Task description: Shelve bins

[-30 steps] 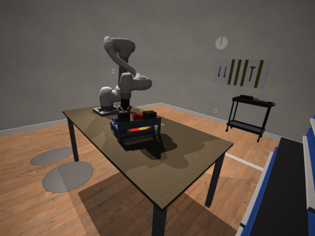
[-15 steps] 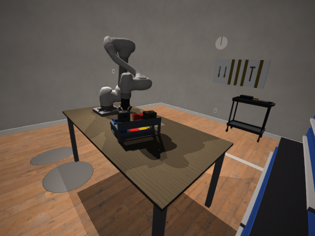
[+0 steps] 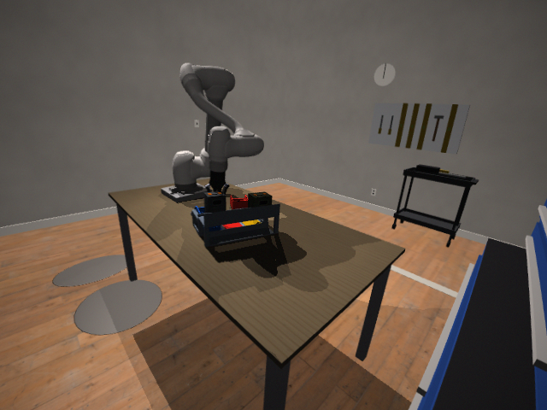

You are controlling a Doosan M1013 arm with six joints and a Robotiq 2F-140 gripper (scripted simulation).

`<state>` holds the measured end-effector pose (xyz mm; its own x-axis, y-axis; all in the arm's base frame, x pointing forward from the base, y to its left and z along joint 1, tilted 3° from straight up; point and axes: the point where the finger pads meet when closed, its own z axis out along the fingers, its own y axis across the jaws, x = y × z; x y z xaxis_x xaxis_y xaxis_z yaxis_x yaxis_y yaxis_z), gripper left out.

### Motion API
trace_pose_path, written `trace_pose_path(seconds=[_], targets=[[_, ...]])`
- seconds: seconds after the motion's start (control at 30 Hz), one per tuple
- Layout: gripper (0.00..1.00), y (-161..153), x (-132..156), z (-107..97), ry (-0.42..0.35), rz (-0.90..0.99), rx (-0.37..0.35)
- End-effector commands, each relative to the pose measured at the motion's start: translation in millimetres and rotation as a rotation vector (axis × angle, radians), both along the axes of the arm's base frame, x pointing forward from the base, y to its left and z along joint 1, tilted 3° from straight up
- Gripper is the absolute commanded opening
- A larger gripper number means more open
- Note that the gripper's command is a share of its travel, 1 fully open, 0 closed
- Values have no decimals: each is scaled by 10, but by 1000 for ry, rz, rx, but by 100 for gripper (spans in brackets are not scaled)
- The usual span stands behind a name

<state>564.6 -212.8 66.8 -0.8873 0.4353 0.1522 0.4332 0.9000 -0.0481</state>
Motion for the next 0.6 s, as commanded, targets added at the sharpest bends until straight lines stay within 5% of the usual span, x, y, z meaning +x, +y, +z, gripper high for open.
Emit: trace_pose_path(seconds=[0.0,0.57], targets=[[10,0,0,1,0,0,0],[10,-10,21,-1,-4,0,-2]])
